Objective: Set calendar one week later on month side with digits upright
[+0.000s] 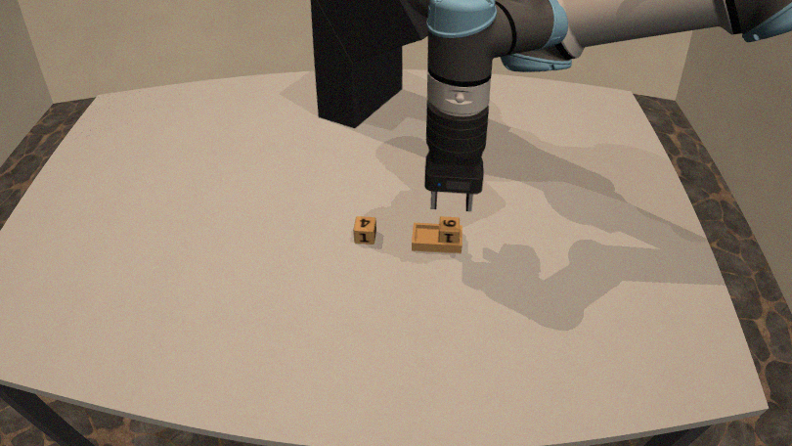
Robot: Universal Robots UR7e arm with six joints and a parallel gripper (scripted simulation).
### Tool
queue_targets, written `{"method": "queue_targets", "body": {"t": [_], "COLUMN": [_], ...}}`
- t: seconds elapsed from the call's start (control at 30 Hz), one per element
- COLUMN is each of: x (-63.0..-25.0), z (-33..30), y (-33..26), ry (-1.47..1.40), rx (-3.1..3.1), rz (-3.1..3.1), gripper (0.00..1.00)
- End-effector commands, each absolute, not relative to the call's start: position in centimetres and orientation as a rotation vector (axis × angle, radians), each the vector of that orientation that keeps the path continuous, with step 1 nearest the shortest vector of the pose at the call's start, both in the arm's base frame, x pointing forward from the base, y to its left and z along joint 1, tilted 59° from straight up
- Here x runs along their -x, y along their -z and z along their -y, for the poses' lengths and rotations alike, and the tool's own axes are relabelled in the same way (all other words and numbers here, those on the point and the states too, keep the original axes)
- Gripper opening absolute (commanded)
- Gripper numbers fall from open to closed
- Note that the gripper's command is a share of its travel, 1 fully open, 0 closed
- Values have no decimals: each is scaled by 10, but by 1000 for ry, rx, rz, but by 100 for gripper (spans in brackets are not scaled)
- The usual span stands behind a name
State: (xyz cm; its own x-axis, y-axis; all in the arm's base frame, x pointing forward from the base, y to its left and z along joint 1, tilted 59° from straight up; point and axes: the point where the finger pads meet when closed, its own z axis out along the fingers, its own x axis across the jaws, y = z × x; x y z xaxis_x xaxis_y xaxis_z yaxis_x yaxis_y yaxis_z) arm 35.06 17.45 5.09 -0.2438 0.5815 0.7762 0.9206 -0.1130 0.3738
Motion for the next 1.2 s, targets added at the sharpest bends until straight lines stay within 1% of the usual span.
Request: {"method": "queue_targets", "body": {"t": [0.0,1.17], "x": [-353,-359], "z": [-183,-197], "y": [-46,-37], "ry": [1299,1300], "rx": [1656,1657], "rz": [1801,1803], "gripper": [87,87]}}
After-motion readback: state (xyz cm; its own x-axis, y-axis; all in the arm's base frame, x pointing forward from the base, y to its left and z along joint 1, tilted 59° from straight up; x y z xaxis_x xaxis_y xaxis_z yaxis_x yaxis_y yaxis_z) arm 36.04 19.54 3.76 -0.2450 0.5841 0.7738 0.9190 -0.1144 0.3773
